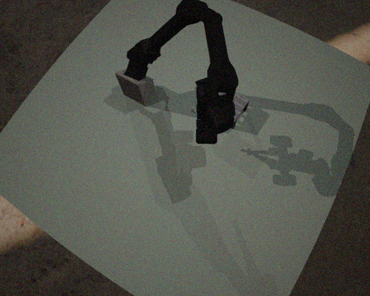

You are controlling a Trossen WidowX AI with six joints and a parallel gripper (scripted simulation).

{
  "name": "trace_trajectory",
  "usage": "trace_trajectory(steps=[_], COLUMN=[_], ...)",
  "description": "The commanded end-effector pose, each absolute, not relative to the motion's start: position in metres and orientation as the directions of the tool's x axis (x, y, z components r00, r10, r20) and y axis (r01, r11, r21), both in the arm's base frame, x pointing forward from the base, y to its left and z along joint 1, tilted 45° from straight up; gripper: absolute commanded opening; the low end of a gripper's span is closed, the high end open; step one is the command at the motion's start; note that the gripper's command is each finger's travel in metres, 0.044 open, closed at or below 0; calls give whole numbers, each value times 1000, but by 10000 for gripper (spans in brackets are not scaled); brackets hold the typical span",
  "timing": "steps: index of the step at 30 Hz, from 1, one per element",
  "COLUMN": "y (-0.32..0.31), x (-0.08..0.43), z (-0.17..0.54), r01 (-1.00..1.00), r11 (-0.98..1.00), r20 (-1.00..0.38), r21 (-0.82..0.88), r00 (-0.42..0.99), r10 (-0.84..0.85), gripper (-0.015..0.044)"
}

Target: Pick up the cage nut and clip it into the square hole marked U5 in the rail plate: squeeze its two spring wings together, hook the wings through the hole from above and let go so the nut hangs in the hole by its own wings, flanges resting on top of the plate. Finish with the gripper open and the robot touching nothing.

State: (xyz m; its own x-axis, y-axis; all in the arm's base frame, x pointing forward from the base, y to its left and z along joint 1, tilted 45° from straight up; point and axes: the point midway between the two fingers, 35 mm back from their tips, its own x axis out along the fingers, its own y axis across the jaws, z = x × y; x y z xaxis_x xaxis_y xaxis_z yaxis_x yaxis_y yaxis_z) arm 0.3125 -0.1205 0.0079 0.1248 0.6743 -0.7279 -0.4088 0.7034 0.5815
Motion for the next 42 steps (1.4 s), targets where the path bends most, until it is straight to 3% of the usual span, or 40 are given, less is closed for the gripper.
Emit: trace_trajectory(steps=[1,21,42], y=[-106,-31,-19], x=[317,315,317], z=[27,92,89], r01=[-312,146,170], r11=[726,698,738], r20=[-728,-713,-757], r21=[612,701,653], r00=[135,133,110], r10=[672,688,644], gripper=[26,26,26])
